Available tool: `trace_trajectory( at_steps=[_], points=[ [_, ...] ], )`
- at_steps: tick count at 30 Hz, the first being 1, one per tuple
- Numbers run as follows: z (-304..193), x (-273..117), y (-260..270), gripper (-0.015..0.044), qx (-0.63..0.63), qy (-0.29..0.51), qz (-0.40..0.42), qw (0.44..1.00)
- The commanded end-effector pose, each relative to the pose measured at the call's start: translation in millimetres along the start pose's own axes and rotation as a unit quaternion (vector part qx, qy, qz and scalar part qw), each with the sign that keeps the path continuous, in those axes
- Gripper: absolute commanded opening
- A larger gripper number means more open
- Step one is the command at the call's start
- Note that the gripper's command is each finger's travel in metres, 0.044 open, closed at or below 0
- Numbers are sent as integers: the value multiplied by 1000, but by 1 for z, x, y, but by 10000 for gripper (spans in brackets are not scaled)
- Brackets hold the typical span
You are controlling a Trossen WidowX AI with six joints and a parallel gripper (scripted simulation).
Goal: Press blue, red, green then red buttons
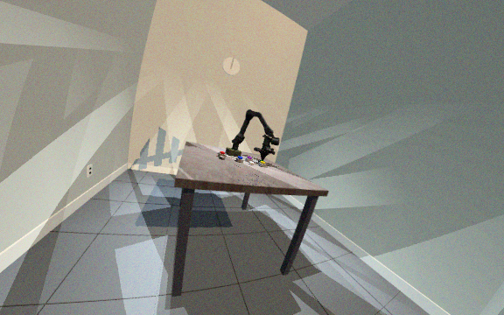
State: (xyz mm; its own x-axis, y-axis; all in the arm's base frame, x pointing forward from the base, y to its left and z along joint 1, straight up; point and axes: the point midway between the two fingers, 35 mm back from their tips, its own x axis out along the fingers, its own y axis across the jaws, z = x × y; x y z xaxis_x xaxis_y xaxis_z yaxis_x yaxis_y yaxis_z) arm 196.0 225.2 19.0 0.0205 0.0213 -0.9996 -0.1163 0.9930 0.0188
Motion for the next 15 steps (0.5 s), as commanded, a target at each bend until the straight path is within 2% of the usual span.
trace_trajectory(
  at_steps=[1, 6, 11, 15],
  points=[
    [-1, 2, -1, 20, 2, 2, -2, 1000],
    [0, -30, 0, 20, 2, 2, -2, 1000],
    [0, -34, 0, 20, 2, 2, -2, 1000],
    [1, -83, 0, 20, 2, 2, -2, 1000]
  ],
)
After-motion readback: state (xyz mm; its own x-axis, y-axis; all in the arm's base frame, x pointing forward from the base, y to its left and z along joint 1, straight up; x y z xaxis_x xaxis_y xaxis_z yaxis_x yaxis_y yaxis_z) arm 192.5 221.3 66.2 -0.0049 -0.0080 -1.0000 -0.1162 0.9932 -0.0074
